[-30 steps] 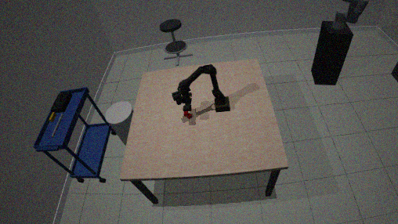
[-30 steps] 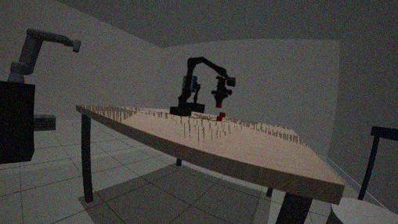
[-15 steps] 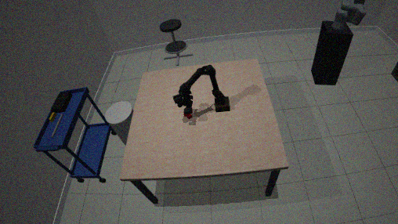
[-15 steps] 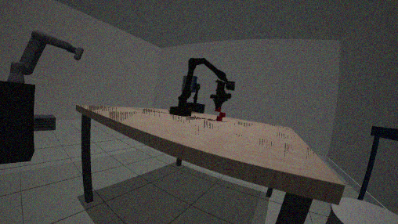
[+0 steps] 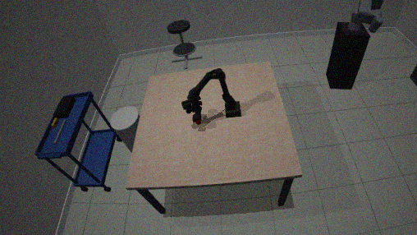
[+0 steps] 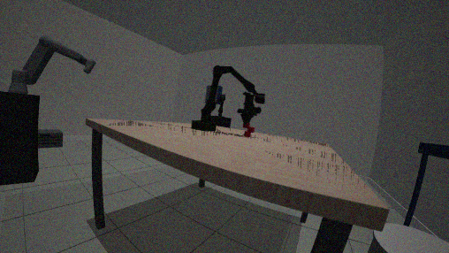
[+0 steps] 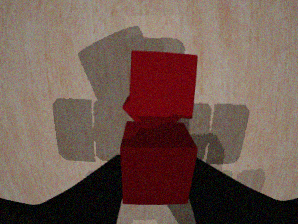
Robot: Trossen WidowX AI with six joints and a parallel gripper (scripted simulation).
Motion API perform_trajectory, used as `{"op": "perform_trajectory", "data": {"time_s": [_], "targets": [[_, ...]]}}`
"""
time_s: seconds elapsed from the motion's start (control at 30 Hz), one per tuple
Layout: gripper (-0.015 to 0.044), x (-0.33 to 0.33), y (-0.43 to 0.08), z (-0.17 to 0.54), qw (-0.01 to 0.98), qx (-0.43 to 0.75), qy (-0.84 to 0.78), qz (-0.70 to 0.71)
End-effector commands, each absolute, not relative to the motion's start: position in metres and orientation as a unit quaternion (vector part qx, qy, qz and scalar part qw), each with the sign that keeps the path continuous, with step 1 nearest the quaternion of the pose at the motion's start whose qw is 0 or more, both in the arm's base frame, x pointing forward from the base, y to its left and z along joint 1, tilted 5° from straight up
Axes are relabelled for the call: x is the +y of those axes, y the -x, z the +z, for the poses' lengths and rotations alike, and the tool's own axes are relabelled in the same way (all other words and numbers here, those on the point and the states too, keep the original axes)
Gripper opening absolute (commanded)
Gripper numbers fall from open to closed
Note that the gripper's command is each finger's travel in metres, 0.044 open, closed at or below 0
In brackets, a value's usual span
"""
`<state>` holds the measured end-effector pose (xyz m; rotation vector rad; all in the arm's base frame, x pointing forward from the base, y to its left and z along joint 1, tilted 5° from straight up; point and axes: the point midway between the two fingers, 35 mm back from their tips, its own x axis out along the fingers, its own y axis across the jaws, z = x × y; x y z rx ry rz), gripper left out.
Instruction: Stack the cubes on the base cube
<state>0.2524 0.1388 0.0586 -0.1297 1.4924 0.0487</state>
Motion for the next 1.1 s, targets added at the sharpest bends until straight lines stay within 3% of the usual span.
{"op": "perform_trajectory", "data": {"time_s": [0.0,0.93,1.07], "targets": [[0.0105,0.1373,-0.2526,0.0474,0.73,0.68,0.061,0.02],[0.0105,0.1369,-0.2534,0.0375,0.73,0.68,0.063,0.022],[0.0205,0.1369,-0.2534,0.0375,0.73,0.68,0.063,0.022]]}}
